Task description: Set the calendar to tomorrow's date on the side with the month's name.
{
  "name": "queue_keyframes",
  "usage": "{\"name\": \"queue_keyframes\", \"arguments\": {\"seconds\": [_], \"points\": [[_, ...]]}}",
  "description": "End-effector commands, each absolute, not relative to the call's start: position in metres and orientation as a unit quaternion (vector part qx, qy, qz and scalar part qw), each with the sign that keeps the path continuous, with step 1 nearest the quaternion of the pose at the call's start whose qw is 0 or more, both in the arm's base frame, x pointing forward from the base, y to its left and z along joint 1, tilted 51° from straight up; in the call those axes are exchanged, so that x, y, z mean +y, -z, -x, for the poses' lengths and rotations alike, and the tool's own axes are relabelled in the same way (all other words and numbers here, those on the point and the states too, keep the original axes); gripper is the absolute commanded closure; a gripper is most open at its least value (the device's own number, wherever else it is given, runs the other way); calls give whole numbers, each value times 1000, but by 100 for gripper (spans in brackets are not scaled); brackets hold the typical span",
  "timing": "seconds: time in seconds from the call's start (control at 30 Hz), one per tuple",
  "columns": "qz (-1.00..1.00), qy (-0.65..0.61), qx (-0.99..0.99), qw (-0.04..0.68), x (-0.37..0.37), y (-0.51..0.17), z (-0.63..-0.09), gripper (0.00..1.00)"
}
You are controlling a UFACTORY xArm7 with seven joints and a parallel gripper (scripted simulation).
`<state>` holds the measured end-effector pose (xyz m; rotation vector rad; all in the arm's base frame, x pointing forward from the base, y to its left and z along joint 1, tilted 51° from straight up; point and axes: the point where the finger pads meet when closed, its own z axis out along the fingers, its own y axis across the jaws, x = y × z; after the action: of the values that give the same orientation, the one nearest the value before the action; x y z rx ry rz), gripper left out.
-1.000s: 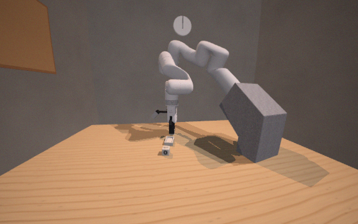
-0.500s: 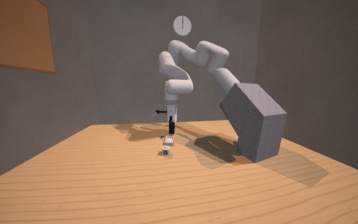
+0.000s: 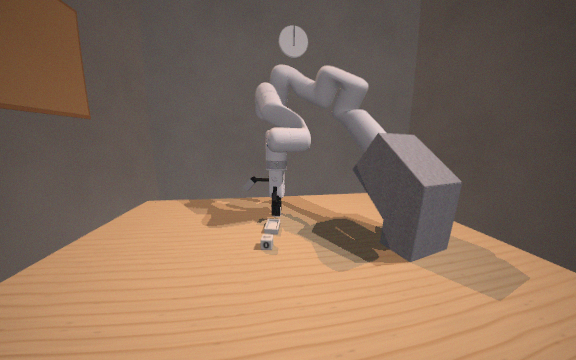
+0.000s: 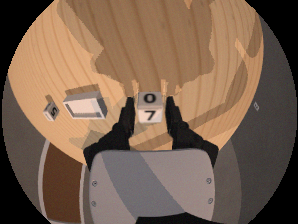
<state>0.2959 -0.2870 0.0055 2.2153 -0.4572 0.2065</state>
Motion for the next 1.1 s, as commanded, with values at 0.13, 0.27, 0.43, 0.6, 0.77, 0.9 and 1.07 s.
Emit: {"name": "queue_keyframes", "arguments": {"seconds": [0.13,0.27,0.43,0.6,0.77,0.9,1.07], "points": [[-885,-84,-182,421,-286,-6,-297,53],[-885,-84,-182,421,-284,-8,-297,53],[-885,-84,-182,421,-271,-18,-297,53],[-885,-84,-182,421,-260,-27,-297,53],[-885,-84,-182,421,-239,-44,-297,53],[-885,-84,-182,421,-225,-55,-297,53],[-885,-84,-182,421,-218,-61,-297,53]]}}
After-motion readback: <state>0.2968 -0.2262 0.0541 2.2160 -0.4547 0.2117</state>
